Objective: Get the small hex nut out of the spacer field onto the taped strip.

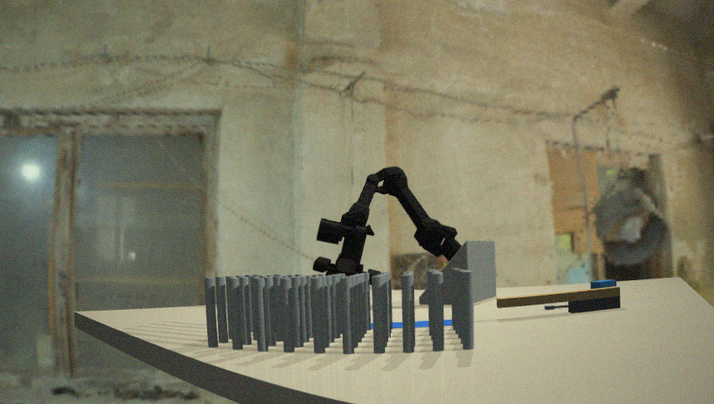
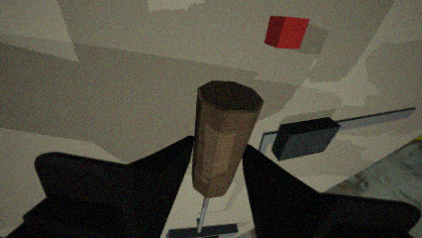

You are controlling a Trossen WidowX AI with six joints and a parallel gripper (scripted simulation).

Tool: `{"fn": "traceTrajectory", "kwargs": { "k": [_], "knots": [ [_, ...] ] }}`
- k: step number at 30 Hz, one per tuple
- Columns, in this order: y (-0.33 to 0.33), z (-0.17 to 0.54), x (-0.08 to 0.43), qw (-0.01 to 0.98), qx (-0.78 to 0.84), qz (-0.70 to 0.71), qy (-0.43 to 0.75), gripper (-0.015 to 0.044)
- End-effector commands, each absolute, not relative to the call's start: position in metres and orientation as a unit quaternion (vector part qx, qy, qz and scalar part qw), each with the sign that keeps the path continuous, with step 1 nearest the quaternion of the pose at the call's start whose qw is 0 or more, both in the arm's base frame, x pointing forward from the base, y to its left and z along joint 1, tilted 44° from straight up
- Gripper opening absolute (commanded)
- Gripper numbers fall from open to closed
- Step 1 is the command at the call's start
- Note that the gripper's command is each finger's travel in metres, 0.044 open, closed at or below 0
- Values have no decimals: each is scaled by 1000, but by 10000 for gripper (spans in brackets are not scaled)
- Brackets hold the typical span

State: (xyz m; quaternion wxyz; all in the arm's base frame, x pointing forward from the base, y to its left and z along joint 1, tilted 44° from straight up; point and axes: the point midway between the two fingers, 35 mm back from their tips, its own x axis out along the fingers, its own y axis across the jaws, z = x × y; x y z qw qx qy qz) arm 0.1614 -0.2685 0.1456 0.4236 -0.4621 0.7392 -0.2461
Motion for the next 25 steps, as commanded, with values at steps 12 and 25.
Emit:
{"fn": "traceTrajectory", "kwargs": {
  "k": [12, 25],
  "knots": [
    [-272, 144, 159, 421, -464, -248, 739, 79],
    [-272, 144, 159, 421, -464, -248, 739, 420]
  ]
}}
